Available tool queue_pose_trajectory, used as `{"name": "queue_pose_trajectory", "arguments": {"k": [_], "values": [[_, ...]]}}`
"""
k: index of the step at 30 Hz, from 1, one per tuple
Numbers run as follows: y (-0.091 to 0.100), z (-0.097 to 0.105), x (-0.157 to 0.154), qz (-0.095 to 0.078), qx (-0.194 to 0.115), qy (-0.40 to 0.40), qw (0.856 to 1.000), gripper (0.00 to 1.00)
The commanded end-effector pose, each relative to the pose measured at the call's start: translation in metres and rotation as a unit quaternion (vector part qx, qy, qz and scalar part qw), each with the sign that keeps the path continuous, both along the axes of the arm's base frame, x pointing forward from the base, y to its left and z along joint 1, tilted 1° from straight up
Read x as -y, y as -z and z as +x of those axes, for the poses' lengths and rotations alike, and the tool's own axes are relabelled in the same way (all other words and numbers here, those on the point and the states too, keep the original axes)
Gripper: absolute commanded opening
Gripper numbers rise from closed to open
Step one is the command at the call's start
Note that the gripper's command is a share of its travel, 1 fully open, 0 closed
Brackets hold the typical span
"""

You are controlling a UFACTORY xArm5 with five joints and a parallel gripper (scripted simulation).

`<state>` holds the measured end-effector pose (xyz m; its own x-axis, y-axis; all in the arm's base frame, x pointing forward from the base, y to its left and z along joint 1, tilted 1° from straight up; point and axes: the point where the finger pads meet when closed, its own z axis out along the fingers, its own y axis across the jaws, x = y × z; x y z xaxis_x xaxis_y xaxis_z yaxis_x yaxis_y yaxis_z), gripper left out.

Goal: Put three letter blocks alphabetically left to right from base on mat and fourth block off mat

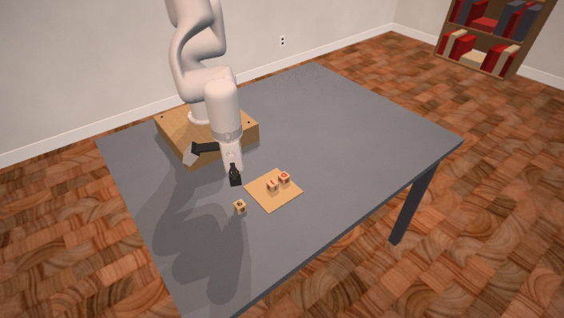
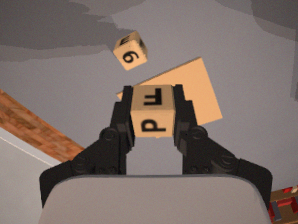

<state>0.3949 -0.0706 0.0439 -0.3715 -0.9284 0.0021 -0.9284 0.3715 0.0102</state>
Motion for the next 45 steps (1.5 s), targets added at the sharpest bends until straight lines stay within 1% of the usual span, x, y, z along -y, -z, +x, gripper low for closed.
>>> {"name": "queue_pose_trajectory", "arguments": {"k": [1, 2, 3, 6, 11, 14, 28, 36, 40, 45], "values": [[-0.001, 0.006, -0.015, 0.0, 0.001, -0.053, 0.999, 0.27], [-0.001, 0.006, -0.015, 0.0, 0.001, -0.053, 0.999, 0.27], [-0.001, 0.01, -0.028, 0.0, 0.001, -0.1, 0.995, 0.27], [-0.002, 0.012, -0.038, 0.001, 0.001, -0.136, 0.991, 0.27], [-0.002, 0.016, -0.062, 0.001, 0.001, -0.217, 0.976, 0.27], [-0.002, 0.017, -0.07, 0.002, 0.0, -0.244, 0.97, 0.27], [-0.002, 0.017, -0.071, 0.002, 0.0, -0.245, 0.969, 0.27], [0.006, 0.017, -0.071, 0.002, 0.0, -0.245, 0.969, 0.27], [0.019, 0.017, -0.071, 0.002, 0.0, -0.245, 0.969, 0.27], [0.042, 0.017, -0.07, 0.002, 0.0, -0.245, 0.969, 0.27]]}}
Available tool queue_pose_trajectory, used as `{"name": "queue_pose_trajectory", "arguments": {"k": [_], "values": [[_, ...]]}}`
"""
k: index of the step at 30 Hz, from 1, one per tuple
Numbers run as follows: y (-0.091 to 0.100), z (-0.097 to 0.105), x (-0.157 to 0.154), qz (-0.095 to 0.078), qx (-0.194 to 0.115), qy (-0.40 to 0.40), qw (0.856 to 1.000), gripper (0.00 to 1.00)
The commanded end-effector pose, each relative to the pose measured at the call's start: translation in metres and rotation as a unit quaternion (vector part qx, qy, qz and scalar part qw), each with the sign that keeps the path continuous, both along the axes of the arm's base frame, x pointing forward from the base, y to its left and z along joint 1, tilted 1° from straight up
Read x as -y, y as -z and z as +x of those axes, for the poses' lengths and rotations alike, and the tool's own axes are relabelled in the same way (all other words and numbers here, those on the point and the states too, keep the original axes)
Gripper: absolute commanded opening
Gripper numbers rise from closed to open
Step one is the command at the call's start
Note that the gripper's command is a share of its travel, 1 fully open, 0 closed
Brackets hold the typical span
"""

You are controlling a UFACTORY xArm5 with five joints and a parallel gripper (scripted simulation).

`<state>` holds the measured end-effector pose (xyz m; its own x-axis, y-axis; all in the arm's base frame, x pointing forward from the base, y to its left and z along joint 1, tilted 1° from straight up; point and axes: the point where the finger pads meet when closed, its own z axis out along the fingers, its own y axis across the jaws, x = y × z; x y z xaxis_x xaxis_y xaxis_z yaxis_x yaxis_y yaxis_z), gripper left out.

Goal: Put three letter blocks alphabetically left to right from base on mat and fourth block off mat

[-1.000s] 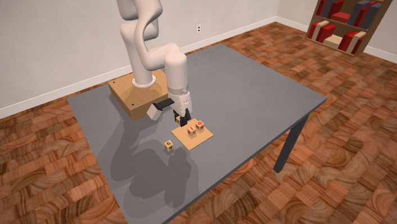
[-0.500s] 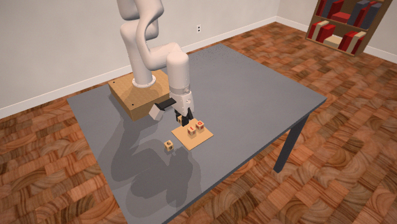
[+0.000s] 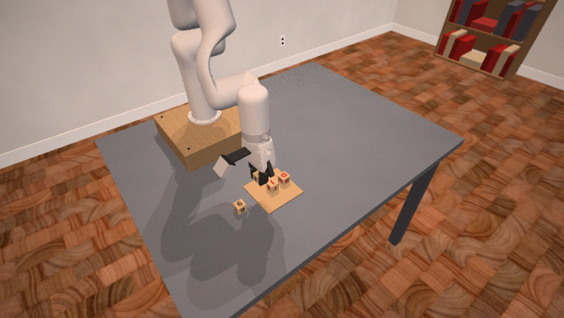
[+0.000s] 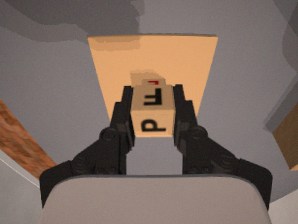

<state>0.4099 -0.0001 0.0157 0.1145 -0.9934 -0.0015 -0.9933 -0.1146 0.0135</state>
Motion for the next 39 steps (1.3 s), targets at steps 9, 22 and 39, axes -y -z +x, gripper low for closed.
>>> {"name": "queue_pose_trajectory", "arguments": {"k": [9, 22, 39], "values": [[0.047, 0.002, 0.001, 0.0, 0.002, 0.0, 1.0, 0.27], [0.066, 0.001, 0.001, 0.0, 0.002, 0.0, 1.0, 0.27], [0.066, 0.001, 0.001, 0.0, 0.002, 0.0, 1.0, 0.27]]}}
